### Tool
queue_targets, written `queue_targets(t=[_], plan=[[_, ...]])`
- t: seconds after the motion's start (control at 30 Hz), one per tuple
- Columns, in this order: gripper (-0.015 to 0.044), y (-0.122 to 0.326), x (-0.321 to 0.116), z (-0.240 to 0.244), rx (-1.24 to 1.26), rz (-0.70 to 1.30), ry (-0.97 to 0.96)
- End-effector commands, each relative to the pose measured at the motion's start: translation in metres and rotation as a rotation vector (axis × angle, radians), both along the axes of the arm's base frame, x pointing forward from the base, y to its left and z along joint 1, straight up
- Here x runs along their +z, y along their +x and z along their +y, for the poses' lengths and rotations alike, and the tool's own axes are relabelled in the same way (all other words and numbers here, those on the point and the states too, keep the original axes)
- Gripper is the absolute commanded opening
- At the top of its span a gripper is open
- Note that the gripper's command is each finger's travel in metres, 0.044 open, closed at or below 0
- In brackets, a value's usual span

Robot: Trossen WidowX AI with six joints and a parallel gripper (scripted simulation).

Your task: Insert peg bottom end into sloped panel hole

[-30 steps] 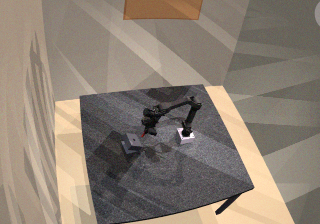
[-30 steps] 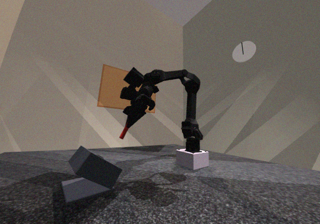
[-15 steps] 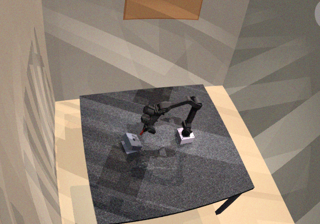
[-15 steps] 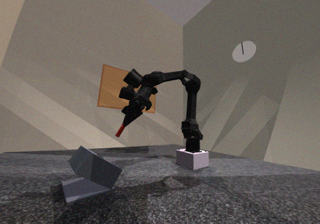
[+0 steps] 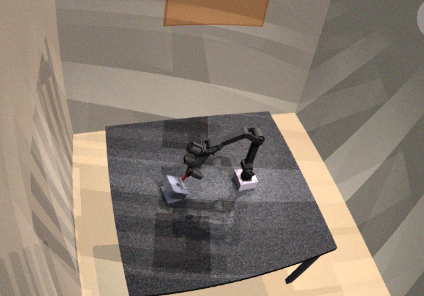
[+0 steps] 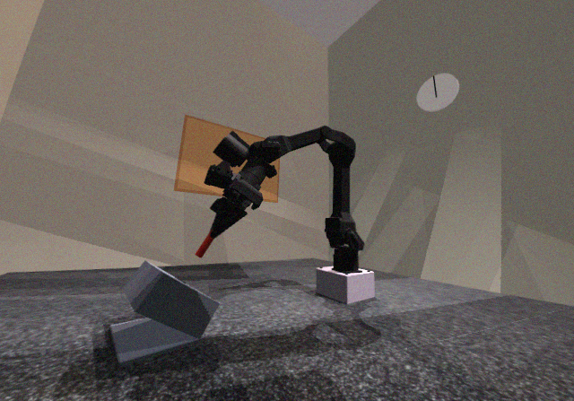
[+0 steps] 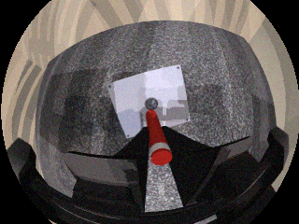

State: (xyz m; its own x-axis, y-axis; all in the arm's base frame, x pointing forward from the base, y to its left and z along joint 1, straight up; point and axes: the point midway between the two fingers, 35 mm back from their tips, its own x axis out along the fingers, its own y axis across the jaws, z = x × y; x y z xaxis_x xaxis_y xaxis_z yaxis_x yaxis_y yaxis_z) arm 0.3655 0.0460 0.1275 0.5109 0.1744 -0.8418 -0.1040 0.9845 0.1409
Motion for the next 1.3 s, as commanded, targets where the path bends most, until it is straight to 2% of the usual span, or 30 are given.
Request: queue_targets(t=[0.0, 1.27], plan=[[0.0, 0.004, -0.006, -0.001, 0.001, -0.007, -0.001], [0.0, 0.02, -0.033, 0.002, -0.001, -0.015, 0.001]])
